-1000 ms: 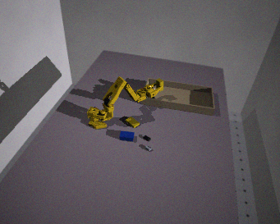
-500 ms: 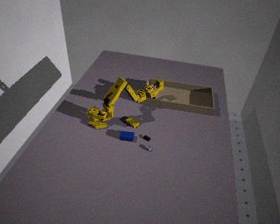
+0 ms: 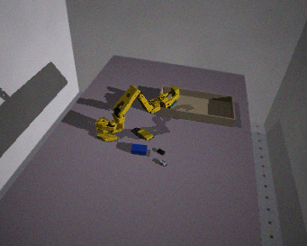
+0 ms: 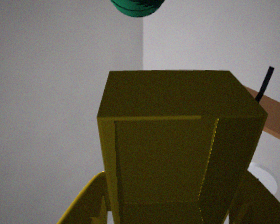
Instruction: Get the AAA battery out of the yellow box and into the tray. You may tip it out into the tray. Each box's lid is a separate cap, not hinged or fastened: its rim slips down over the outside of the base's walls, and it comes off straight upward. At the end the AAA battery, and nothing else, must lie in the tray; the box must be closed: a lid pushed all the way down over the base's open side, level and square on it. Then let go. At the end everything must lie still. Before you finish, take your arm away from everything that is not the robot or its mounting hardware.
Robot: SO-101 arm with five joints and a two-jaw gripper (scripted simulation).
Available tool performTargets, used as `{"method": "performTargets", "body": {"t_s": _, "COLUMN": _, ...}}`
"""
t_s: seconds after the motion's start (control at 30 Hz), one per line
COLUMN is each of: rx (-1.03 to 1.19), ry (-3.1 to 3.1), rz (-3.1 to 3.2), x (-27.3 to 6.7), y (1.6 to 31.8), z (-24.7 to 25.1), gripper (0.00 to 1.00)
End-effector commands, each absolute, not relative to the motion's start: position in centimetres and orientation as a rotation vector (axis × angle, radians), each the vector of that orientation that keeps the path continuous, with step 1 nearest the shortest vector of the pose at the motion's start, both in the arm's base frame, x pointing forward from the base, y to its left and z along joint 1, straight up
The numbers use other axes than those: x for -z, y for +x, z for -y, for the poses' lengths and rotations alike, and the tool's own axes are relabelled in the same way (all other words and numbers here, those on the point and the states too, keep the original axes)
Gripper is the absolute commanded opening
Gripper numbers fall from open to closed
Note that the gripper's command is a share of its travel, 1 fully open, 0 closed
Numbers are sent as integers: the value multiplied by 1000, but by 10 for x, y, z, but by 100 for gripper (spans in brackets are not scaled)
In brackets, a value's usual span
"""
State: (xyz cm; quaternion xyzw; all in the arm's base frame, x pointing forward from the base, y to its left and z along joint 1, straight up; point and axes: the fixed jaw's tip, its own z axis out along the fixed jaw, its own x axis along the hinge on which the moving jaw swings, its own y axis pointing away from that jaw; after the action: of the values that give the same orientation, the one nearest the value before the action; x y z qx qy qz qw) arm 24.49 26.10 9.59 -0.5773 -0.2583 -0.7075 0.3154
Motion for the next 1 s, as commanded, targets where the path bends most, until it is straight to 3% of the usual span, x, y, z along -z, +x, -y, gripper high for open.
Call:
{"method": "performTargets", "body": {"t_s": 0.0, "rx": 1895, "ry": -1459, "rz": 643, "x": -110, "y": 246, "z": -262, "gripper": 20}}
{"method": "performTargets", "body": {"t_s": 0.97, "rx": 1889, "ry": -1469, "rz": 649, "x": -109, "y": 247, "z": -263, "gripper": 20}}
